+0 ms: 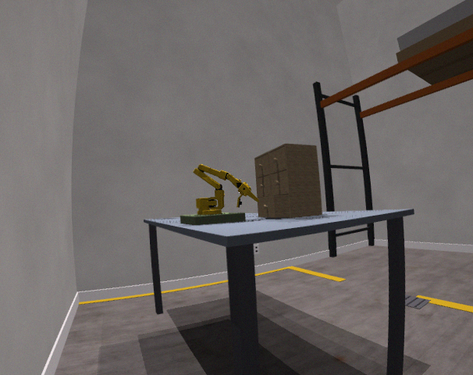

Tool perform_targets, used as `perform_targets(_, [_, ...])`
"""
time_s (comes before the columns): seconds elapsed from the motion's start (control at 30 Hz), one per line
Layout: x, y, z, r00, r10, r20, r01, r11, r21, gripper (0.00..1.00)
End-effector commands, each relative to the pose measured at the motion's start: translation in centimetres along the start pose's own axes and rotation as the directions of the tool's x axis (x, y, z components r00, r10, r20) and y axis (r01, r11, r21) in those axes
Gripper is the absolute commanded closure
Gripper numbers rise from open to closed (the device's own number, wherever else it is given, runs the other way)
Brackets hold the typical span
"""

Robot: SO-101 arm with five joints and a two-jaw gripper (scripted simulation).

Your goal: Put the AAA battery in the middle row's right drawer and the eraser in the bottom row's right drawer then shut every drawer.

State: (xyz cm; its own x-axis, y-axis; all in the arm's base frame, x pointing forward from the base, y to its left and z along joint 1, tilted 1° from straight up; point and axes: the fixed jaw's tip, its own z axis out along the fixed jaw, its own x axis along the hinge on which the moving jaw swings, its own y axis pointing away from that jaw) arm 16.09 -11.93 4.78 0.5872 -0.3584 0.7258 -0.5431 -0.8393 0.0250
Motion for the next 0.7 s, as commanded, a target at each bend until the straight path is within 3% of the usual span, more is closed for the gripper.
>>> perform_targets(0.0, [-0.33, 0.1, 0.12, 1.0, 0.001, 0.008, -0.001, 1.0, -0.003, 0.79])
perform_targets(0.67, [-0.56, 0.17, 0.22, 1.0, 0.003, 0.008, -0.003, 1.0, -0.006, 0.79])
